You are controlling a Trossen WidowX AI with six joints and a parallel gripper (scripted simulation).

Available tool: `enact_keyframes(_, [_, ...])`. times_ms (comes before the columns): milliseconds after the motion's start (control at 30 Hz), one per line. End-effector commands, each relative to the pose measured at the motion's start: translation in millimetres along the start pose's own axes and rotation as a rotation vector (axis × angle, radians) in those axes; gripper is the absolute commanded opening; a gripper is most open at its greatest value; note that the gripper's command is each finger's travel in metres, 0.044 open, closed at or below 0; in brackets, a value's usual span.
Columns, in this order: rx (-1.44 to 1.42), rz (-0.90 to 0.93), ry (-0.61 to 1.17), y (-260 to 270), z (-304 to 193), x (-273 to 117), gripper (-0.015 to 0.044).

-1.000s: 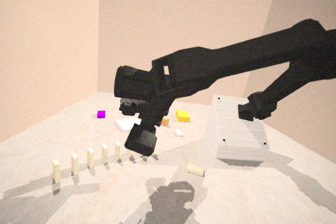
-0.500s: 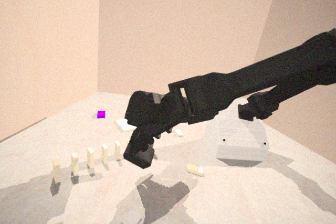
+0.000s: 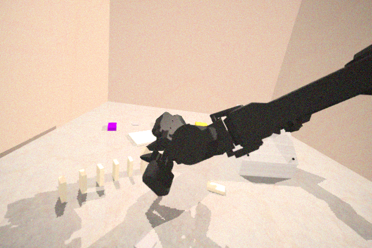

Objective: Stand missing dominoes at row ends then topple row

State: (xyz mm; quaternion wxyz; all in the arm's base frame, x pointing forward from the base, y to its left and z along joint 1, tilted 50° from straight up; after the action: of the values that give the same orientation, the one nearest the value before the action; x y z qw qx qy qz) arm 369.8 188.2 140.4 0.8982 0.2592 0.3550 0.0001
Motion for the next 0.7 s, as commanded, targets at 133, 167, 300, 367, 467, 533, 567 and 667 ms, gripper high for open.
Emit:
enact_keyframes(133, [0.079,0.030,-0.163,2.2,-6.3,-14.8,0.0107])
enact_keyframes(167, [0.091,0.035,-0.183,2.2,-7.2,-16.8,0.0107])
enact_keyframes(300, [0.140,0.055,-0.264,1.9,-11.0,-25.4,0.0107])
enact_keyframes(367, [0.167,0.067,-0.303,1.4,-12.9,-30.2,0.0107])
enact_keyframes(467, [0.211,0.086,-0.361,0.1,-15.9,-37.8,0.0107])
enact_keyframes(533, [0.242,0.099,-0.398,-1.2,-17.8,-43.2,0.0107])
enact_keyframes(567, [0.257,0.106,-0.416,-1.9,-18.8,-46.0,0.0107])
enact_keyframes(667, [0.307,0.127,-0.470,-4.6,-21.8,-54.7,0.0107])
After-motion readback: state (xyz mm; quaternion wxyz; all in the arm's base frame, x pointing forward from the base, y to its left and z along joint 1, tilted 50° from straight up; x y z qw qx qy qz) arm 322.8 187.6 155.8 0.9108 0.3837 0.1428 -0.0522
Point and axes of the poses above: the point midway between the two fingers, 35 mm back from their tips, its own x axis out along the fingers, its own y axis across the jaws, z = x × y, the point moved 5 cm from there along -x, back along the fingers, and after that the axes turned 3 degrees about x, right-handed, at the moved point
